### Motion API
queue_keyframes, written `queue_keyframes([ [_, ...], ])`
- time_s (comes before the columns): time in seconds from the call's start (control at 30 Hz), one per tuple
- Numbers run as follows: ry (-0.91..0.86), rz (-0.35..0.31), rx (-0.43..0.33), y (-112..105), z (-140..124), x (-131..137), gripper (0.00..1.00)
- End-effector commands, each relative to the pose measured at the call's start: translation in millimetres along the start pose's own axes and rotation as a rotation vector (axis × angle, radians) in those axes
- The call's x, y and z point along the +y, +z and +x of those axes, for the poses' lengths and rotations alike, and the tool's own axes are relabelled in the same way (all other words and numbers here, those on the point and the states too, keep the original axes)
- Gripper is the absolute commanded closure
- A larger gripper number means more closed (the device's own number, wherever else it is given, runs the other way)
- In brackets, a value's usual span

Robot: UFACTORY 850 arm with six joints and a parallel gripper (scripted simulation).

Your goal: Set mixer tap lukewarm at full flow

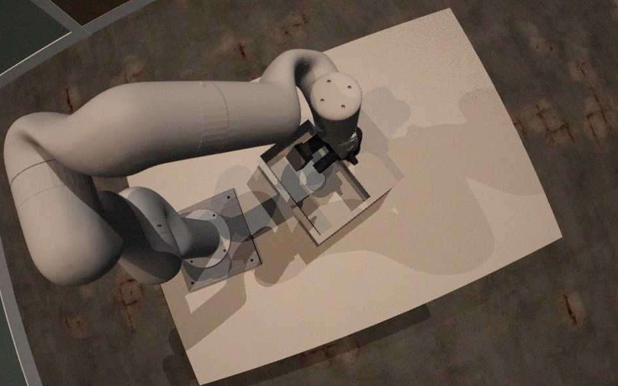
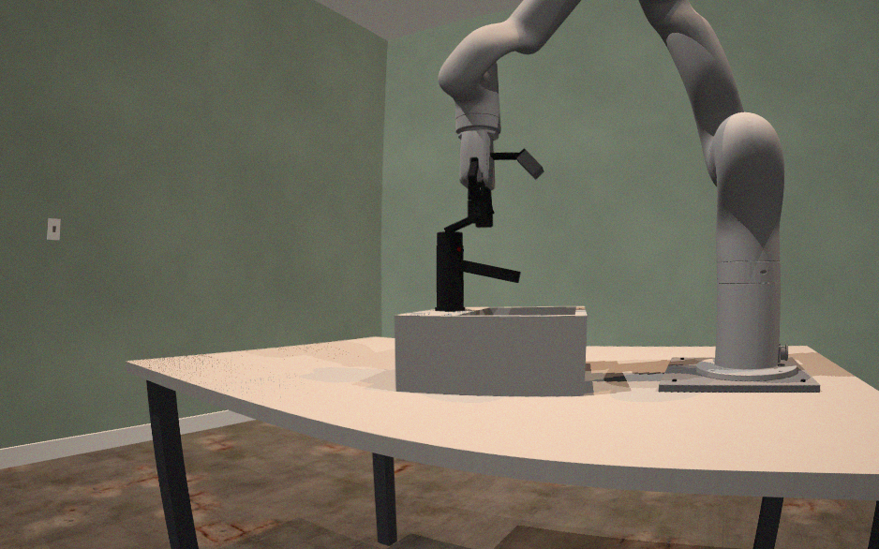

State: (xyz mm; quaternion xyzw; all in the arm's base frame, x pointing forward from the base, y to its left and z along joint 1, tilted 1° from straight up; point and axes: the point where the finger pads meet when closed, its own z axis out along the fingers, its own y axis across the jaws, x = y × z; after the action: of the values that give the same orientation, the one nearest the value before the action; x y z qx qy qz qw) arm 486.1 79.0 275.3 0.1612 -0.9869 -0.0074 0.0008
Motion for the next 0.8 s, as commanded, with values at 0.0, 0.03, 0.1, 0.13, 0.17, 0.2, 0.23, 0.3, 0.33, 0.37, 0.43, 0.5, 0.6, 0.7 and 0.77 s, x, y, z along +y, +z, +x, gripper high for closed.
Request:
queue_keyframes([
  [0.0,0.000,0.000,-0.002,-1,-1,0,0.37],
  [0.03,0.000,0.000,-0.002,-1,-1,0,0.37],
  [0.1,0.000,0.000,-0.002,-1,-1,0,0.37],
  [0.13,0.000,0.000,-0.002,-1,-1,0,0.37],
  [0.17,0.000,0.000,-0.002,-1,-1,0,0.37],
  [0.2,0.000,0.000,-0.002,-2,-1,0,0.37],
  [0.23,0.000,0.000,-0.002,-2,-1,0,0.37],
  [0.3,0.000,0.000,-0.002,-3,-1,0,0.37],
  [0.33,0.000,0.000,-0.002,-3,-1,0,0.37],
  [0.37,0.000,0.000,-0.002,-4,-1,0,0.37],
  [0.43,0.000,0.000,-0.002,-6,-1,0,0.37],
  [0.5,0.000,0.000,-0.002,-9,-1,0,0.37],
  [0.6,0.000,0.000,-0.002,-13,-1,0,0.37],
  [0.7,0.000,0.000,-0.002,-13,-1,0,0.37],
  [0.77,0.000,0.000,-0.002,-13,-1,0,0.37],
])
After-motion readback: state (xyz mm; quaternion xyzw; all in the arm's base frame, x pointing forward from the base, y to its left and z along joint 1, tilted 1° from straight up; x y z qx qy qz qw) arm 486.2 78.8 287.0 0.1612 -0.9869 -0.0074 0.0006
